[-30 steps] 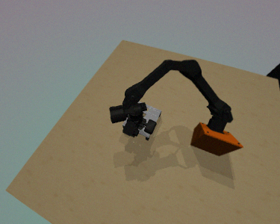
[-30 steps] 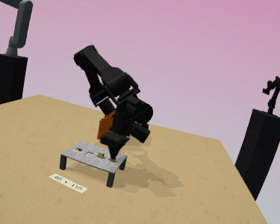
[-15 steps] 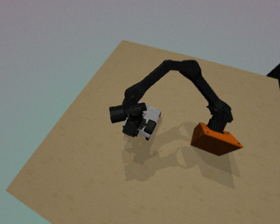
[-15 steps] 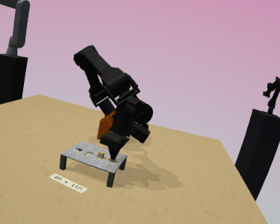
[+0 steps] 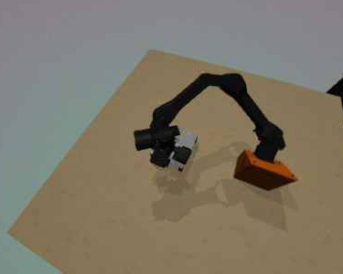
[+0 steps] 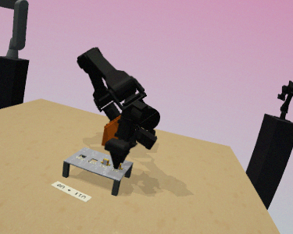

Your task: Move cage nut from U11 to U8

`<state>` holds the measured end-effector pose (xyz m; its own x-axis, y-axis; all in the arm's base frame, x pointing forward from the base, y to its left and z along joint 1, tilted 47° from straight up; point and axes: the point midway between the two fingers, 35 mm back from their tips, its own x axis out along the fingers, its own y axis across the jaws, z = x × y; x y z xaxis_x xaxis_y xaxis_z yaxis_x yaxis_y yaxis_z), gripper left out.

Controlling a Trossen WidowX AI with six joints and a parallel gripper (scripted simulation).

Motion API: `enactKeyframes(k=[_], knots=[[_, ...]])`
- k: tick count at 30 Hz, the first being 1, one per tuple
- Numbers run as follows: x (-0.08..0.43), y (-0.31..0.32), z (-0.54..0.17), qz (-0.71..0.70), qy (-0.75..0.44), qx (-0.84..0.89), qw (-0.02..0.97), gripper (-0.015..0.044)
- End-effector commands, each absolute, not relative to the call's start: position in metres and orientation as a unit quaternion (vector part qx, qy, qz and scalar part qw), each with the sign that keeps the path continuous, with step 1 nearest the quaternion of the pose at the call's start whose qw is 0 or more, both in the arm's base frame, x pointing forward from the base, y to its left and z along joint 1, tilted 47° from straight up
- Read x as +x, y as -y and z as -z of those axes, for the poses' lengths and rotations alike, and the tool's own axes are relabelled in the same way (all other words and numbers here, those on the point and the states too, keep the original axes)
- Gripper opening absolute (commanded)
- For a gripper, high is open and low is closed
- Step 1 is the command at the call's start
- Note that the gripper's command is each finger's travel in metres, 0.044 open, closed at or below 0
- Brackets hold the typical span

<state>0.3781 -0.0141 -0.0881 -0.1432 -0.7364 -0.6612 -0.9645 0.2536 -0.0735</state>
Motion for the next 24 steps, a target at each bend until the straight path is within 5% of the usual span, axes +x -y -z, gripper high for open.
enactKeyframes(k=[1,4,24], knots=[[0.378,0.014,0.088,-0.189,-0.732,-0.581,0.302,0.0367],[0.378,0.014,0.088,-0.189,-0.732,-0.581,0.302,0.0440],[0.385,-0.022,0.054,-0.190,-0.732,-0.581,0.302,0.0440]])
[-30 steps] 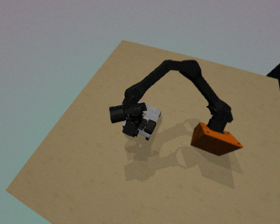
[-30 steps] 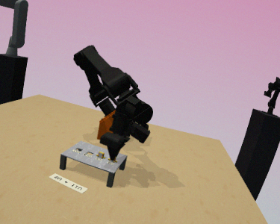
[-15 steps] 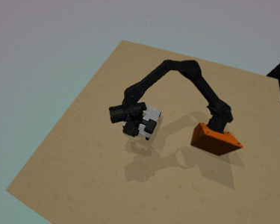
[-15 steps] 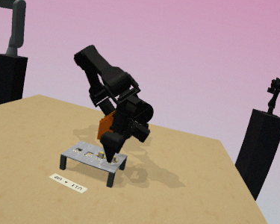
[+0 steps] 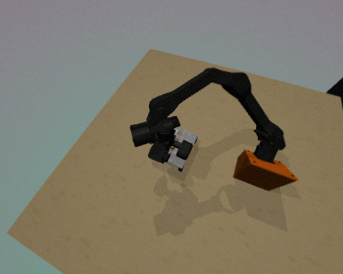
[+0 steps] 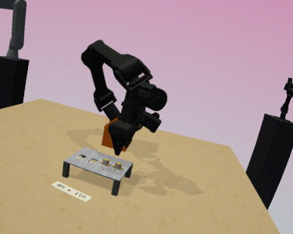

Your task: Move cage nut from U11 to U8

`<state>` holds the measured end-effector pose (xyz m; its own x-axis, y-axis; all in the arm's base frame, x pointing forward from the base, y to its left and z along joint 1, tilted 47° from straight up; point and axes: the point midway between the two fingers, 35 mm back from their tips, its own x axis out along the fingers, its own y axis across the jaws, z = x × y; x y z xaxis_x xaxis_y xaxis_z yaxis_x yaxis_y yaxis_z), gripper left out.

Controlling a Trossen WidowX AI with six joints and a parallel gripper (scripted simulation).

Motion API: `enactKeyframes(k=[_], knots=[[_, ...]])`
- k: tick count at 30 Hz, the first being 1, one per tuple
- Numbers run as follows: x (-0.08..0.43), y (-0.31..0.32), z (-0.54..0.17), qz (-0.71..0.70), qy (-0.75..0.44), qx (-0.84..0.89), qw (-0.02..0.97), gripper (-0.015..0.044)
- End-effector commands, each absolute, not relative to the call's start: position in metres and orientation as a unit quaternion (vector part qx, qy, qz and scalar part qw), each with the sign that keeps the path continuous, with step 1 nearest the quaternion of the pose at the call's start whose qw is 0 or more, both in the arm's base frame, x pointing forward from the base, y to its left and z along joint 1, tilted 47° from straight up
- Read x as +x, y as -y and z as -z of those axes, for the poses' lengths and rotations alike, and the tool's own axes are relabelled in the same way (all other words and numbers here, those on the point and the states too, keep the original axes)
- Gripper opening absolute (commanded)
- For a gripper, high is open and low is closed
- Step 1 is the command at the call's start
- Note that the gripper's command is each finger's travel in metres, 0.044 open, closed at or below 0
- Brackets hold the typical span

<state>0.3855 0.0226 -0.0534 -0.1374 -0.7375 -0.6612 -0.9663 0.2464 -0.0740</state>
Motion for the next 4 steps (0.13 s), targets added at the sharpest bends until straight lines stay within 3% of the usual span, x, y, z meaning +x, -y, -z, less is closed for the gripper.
enactKeyframes(k=[1,4], knots=[[0.3850,-0.0219,0.0538,-0.190,-0.732,-0.581,0.302,0.0440],[0.3850,-0.0219,0.0538,-0.190,-0.732,-0.581,0.302,0.0440]])
